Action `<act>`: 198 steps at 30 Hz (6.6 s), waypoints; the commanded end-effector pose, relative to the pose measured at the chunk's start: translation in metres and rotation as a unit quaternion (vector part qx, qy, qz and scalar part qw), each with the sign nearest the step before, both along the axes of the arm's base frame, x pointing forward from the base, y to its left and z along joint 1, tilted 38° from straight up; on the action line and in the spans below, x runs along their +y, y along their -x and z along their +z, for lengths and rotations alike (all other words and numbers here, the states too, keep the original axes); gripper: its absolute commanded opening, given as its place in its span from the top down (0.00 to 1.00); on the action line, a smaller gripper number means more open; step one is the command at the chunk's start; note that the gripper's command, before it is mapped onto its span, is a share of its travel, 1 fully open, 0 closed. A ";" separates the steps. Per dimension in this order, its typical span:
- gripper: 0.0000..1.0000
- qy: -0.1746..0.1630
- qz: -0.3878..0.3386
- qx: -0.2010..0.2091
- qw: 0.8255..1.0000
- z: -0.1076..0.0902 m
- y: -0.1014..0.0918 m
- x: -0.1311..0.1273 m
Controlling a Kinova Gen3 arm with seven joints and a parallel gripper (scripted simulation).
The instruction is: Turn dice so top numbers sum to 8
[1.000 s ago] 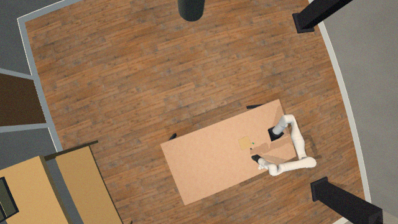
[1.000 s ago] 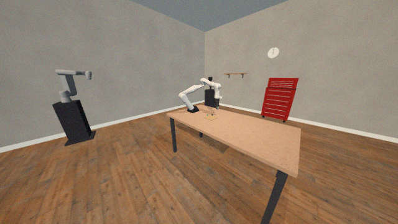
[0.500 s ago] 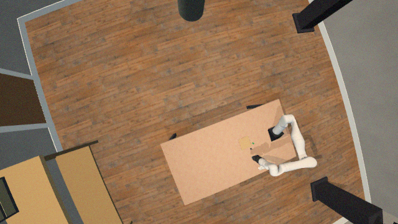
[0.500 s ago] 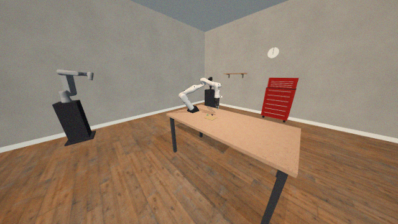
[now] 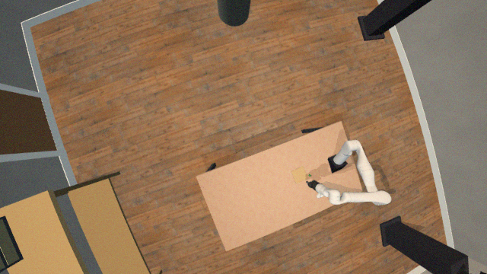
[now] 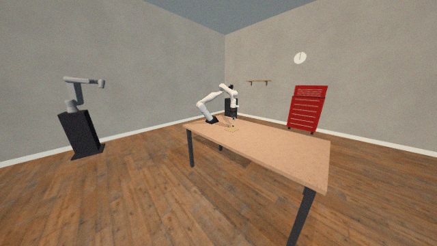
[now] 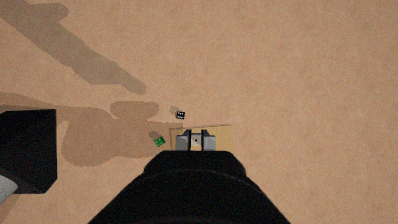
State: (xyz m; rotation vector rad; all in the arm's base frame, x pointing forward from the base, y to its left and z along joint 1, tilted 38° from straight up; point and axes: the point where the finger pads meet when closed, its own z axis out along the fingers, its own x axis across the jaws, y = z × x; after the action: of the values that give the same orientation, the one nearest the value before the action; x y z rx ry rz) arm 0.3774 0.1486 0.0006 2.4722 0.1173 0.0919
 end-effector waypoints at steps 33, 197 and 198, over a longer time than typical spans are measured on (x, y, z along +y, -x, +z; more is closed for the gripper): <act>0.66 -0.002 0.024 0.024 0.999 0.033 0.021 -0.062; 0.66 -0.001 0.033 0.031 0.999 -0.036 0.016 -0.113; 0.66 -0.001 0.033 0.031 0.999 -0.036 0.016 -0.113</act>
State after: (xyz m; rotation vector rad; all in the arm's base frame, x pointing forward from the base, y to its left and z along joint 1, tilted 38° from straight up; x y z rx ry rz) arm 0.3593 0.0343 -0.0348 2.4742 0.2125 0.0364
